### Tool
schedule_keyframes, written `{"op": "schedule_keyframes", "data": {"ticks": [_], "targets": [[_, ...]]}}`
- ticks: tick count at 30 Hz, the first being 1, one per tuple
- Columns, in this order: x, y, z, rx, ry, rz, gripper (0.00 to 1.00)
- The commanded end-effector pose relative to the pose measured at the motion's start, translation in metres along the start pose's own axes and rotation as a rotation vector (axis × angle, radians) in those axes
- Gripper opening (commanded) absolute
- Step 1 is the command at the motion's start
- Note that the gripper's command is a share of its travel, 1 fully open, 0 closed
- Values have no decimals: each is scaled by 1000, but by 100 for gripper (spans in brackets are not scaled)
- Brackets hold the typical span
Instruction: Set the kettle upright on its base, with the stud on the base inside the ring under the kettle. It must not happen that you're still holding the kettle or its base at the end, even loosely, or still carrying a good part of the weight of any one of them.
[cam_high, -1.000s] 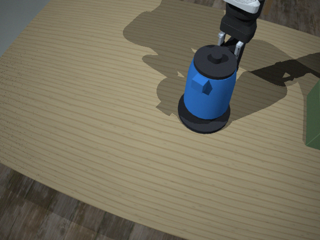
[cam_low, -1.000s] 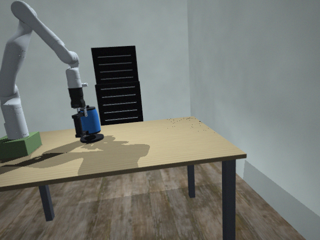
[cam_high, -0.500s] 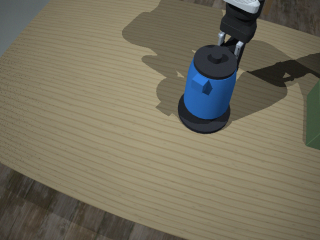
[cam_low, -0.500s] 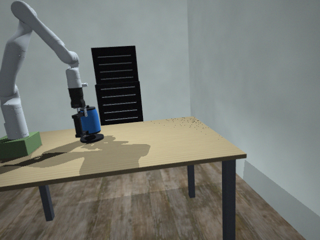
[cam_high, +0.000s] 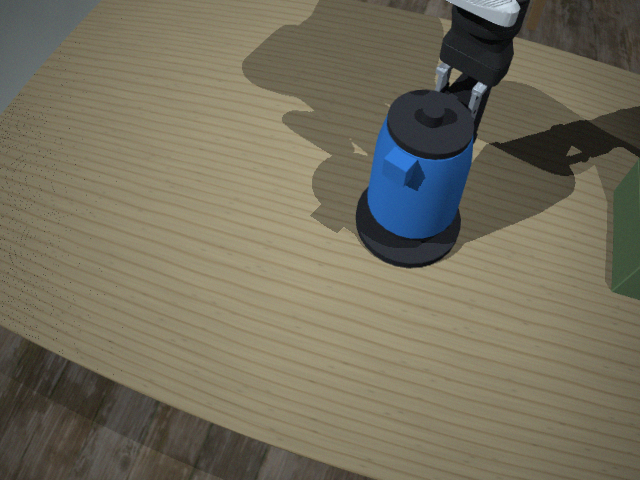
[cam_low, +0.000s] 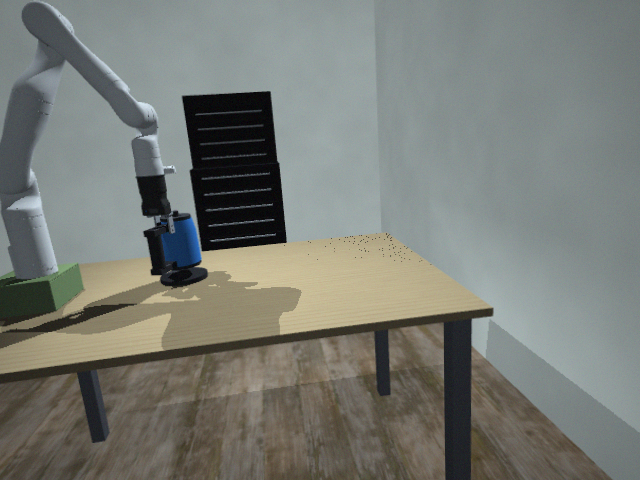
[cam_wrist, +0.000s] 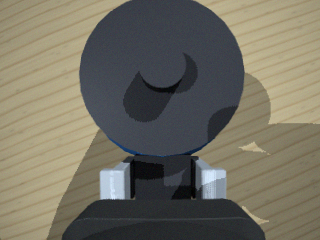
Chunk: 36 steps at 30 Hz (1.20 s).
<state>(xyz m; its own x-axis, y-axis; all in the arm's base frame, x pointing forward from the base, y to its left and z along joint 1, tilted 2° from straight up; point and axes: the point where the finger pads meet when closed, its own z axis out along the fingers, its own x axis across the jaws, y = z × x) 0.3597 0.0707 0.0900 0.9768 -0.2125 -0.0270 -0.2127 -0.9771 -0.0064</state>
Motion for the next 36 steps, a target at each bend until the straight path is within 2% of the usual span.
{"op": "schedule_keyframes", "data": {"ticks": [1,7,18,36], "targets": [[0,1,0,1,4,4,0],[-1,2,3,0,2,4,0],[-2,2,22,-3,-3,4,0],[0,1,21,1,4,4,0]]}}
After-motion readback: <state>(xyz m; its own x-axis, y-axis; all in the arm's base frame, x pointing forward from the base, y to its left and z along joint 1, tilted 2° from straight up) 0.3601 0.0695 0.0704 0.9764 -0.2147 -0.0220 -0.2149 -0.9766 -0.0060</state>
